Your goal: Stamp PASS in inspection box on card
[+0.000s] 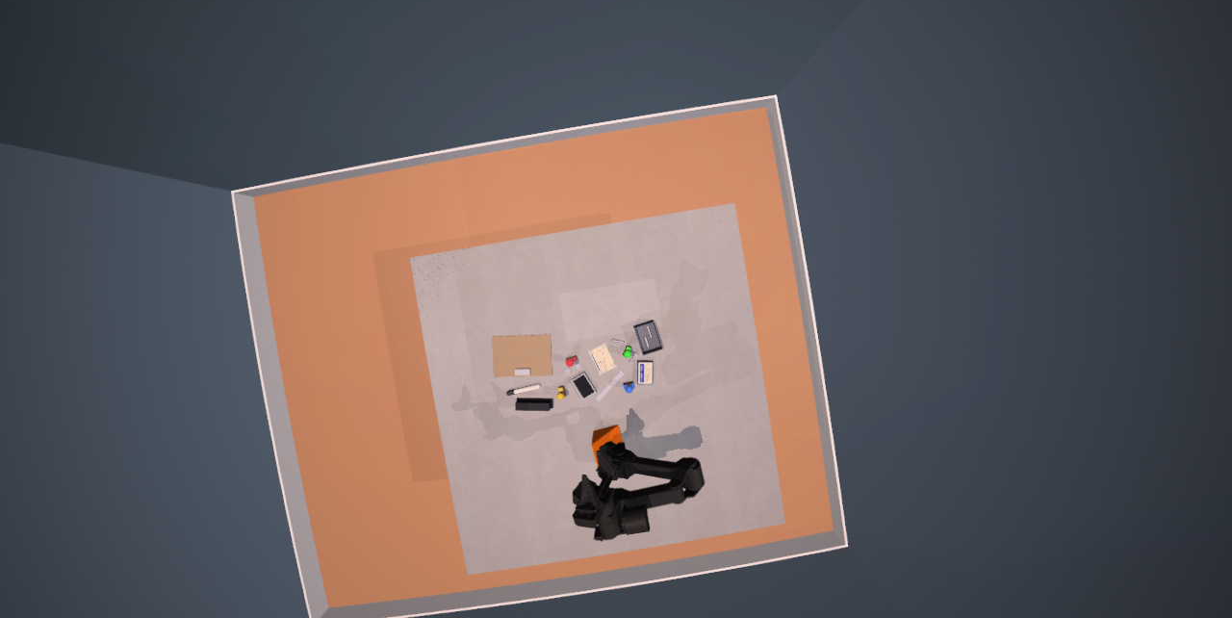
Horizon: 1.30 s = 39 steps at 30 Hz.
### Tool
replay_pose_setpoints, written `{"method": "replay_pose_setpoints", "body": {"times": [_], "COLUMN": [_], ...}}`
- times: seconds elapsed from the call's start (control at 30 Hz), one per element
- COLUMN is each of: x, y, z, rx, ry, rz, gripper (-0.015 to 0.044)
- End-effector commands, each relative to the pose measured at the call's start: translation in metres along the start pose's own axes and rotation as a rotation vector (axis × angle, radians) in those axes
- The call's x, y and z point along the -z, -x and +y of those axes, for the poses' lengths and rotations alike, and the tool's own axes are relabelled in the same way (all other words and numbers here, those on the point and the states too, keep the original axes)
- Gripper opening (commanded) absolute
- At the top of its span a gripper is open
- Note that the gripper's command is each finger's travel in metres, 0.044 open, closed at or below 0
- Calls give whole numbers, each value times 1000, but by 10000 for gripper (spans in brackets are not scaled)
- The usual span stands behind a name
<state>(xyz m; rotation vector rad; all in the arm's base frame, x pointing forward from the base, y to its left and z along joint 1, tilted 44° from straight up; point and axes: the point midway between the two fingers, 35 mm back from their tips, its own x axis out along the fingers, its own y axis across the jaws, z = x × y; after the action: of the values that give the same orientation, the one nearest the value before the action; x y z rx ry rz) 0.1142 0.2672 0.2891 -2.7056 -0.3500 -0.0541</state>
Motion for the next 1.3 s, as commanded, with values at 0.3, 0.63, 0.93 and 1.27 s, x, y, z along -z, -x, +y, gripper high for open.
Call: {"method": "replay_pose_setpoints", "body": {"times": [0.3, 0.63, 0.93, 1.27], "x": [-9, -26, -33, -33], "y": [-84, -165, -203, -221], "z": [-6, 43, 110, 198], "rx": [-115, -171, -60, 363], "ry": [956, 1847, 2398, 2842], "rz": [-12, -299, -658, -1197], "gripper": [229, 229, 229, 229]}}
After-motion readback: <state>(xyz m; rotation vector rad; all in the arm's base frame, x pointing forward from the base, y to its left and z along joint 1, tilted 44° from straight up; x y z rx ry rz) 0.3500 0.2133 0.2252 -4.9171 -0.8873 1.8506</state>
